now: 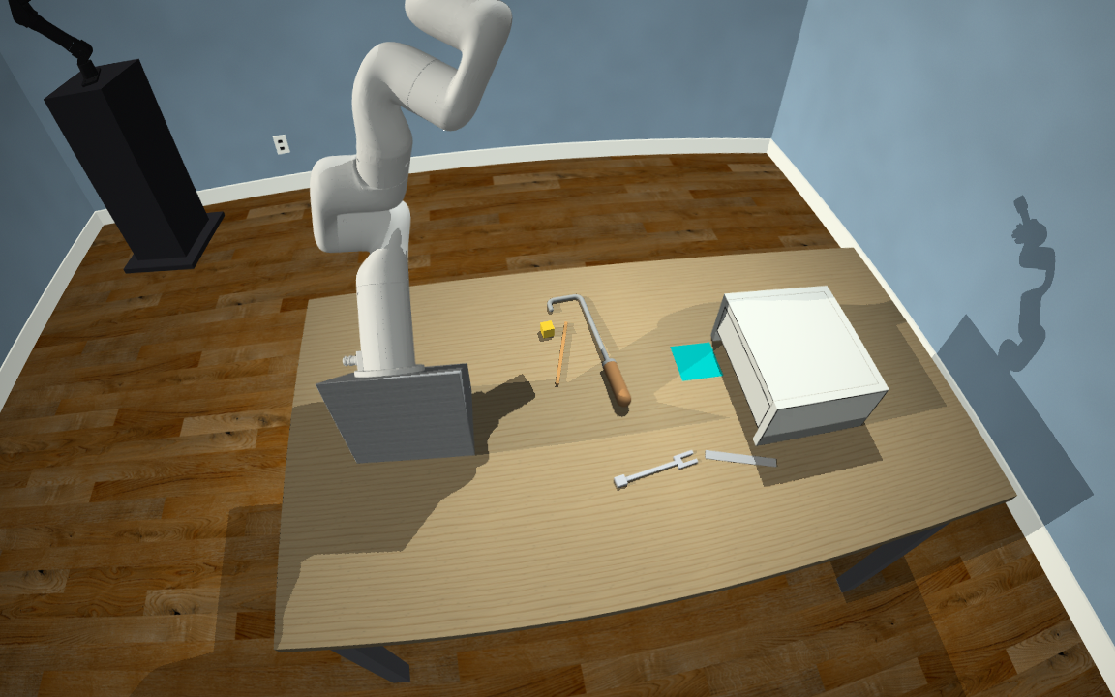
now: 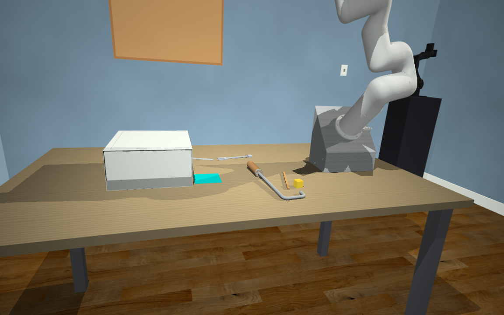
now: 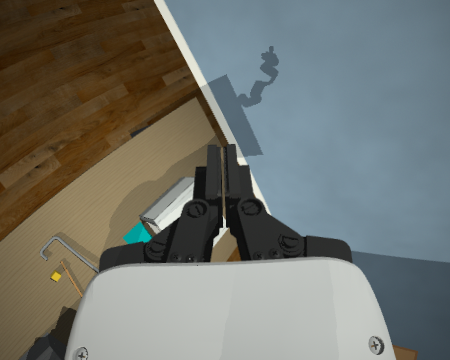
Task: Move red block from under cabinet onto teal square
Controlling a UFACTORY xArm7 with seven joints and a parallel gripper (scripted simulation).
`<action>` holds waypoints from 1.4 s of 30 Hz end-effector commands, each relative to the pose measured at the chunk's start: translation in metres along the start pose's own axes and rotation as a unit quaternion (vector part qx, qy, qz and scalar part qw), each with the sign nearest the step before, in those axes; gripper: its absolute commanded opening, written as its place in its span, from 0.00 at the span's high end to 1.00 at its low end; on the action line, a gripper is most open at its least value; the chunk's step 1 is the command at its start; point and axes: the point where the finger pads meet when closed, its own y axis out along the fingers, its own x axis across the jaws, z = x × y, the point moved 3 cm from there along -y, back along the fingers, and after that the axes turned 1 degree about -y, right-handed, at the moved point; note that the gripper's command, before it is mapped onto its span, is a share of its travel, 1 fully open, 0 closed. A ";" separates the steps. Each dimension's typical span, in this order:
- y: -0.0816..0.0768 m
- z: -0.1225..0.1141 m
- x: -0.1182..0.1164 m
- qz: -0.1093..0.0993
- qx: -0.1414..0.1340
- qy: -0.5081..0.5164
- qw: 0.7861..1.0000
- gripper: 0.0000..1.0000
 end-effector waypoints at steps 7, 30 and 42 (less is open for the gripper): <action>0.048 -0.137 0.016 0.025 -0.117 -0.031 0.992 1.00; 0.113 -0.423 -0.049 0.173 -0.247 -0.070 0.951 1.00; 0.127 -0.526 -0.123 0.258 -0.263 -0.086 0.926 1.00</action>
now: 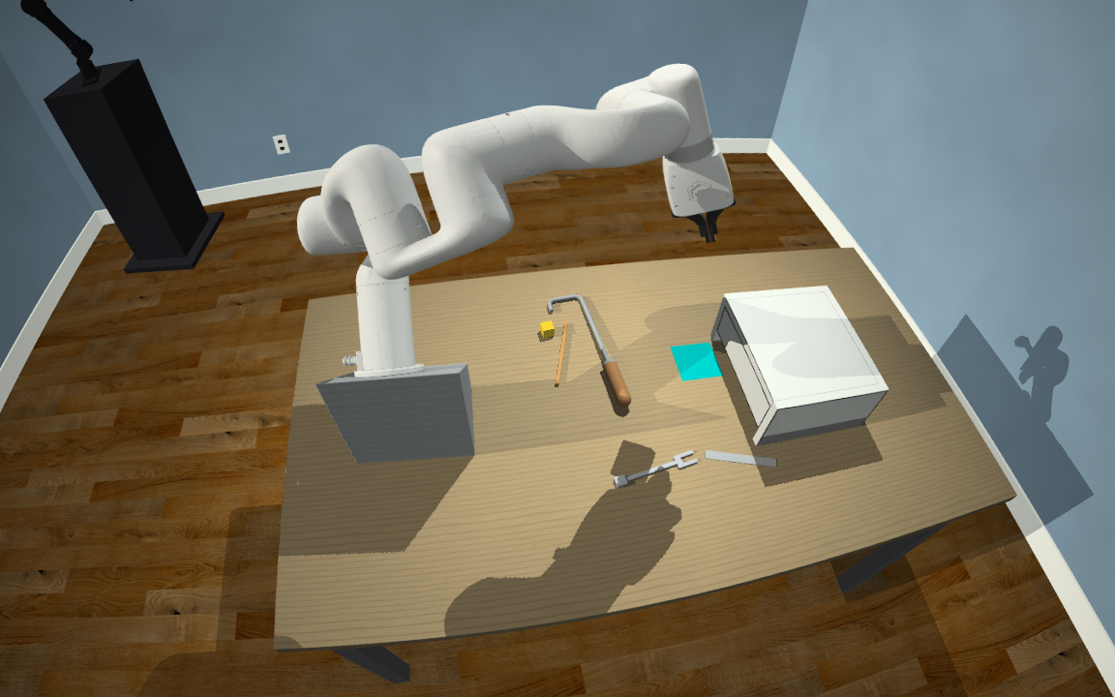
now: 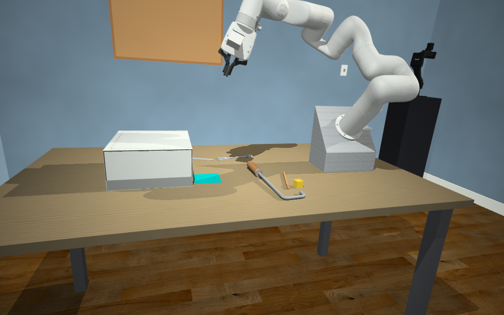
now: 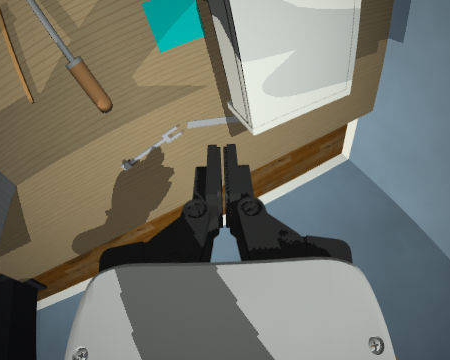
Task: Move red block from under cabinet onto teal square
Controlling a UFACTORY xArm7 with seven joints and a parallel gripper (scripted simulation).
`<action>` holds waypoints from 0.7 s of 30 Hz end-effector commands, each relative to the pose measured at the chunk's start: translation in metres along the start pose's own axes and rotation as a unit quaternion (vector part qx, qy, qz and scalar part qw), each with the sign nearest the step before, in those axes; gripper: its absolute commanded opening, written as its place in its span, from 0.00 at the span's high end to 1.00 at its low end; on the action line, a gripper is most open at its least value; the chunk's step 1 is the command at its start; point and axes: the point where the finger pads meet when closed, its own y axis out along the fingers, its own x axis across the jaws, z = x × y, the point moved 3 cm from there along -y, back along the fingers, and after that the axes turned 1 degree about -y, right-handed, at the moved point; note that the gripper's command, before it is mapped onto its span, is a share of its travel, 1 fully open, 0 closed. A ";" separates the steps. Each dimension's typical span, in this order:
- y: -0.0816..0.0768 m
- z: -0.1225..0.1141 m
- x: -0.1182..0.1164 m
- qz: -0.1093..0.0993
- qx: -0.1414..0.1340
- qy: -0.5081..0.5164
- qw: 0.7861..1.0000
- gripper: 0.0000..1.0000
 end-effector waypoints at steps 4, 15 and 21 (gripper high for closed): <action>0.046 -0.028 -0.038 0.042 -0.004 -0.024 0.999 1.00; 0.146 -0.051 -0.158 0.168 0.029 -0.103 0.980 1.00; 0.154 -0.050 -0.170 0.180 0.035 -0.112 0.977 1.00</action>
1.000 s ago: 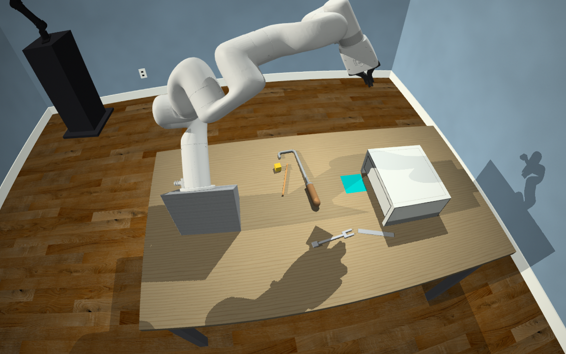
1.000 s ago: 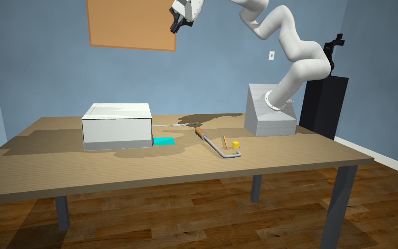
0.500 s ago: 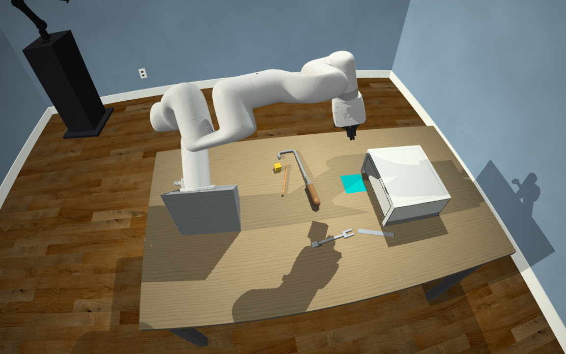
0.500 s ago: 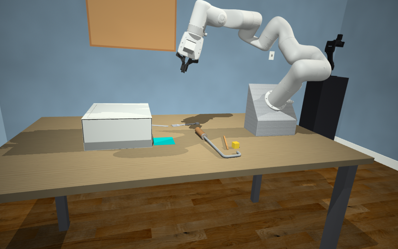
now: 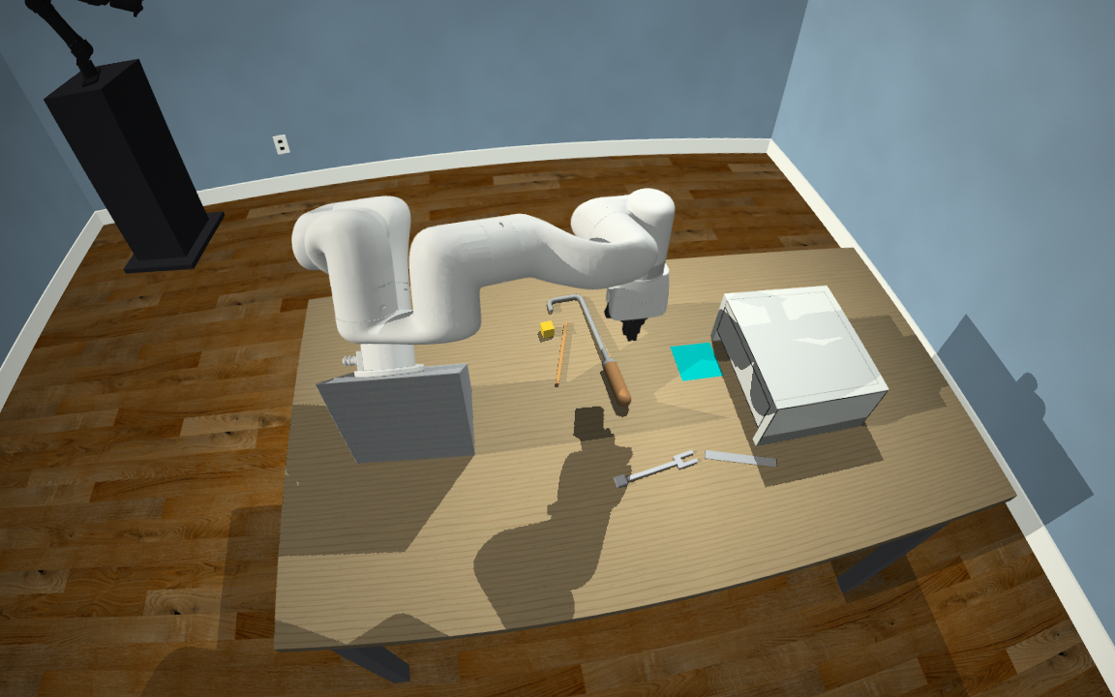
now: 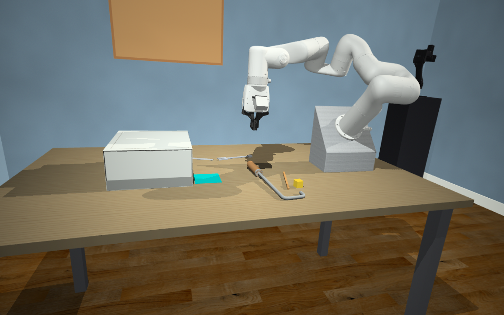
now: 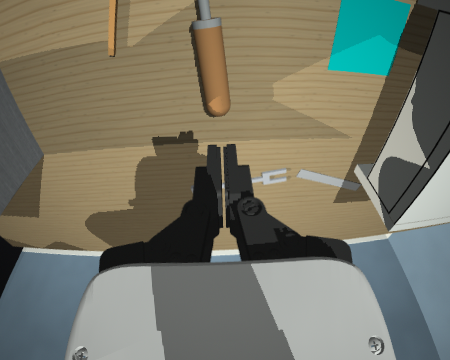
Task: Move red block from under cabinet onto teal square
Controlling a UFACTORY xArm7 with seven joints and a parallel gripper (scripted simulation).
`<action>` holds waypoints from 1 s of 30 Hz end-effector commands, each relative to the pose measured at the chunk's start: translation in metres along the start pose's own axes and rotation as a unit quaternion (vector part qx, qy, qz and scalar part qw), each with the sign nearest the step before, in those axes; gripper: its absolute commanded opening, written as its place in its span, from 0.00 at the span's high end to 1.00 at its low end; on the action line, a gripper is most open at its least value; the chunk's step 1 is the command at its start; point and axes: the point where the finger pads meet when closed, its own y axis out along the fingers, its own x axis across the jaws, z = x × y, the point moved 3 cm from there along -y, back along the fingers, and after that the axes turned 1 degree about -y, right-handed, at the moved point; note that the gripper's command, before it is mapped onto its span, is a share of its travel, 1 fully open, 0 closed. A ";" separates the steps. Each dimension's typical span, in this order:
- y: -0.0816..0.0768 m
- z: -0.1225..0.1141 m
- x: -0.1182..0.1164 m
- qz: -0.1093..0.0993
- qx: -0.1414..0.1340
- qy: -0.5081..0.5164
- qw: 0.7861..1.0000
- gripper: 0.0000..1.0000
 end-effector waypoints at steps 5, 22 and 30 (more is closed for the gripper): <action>0.006 -0.001 -0.005 0.004 0.002 -0.005 1.000 1.00; 0.006 -0.001 -0.005 0.004 0.002 -0.005 1.000 1.00; 0.007 -0.001 -0.005 0.005 0.002 0.003 1.000 1.00</action>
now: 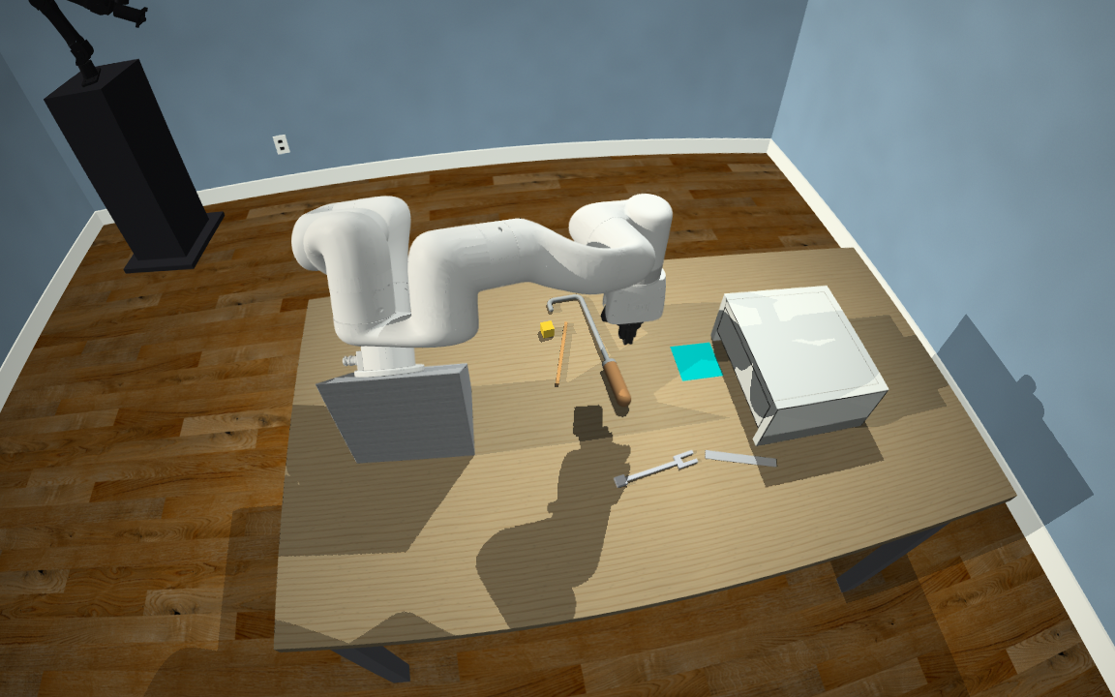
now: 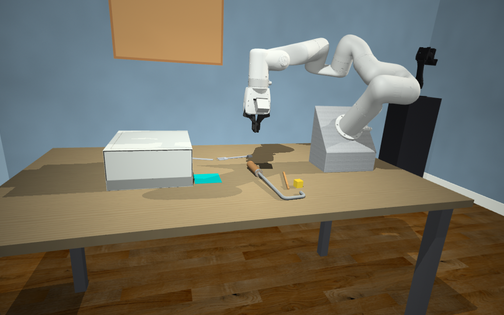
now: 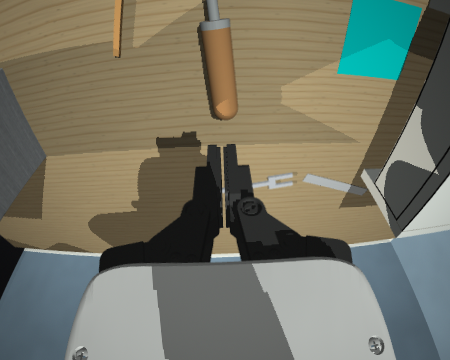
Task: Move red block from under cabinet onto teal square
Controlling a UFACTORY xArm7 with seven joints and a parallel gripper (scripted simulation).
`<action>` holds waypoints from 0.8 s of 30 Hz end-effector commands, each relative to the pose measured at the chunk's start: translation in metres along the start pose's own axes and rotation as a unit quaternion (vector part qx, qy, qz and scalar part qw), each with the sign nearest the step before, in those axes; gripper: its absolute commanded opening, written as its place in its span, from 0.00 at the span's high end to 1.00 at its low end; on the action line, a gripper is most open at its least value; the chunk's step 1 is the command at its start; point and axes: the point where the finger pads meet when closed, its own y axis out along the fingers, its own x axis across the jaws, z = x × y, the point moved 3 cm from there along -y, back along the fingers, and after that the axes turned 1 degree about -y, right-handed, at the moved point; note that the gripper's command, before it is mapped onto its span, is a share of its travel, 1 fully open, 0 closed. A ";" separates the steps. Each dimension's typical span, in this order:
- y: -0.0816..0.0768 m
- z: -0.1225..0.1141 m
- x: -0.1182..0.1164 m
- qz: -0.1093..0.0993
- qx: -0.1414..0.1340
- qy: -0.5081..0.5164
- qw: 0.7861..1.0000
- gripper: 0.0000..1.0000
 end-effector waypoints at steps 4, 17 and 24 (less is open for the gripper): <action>-0.001 0.001 0.000 0.000 0.001 0.035 0.999 1.00; 0.003 0.008 -0.004 0.015 0.005 0.295 0.955 1.00; 0.005 0.011 -0.006 0.025 0.005 0.486 0.873 1.00</action>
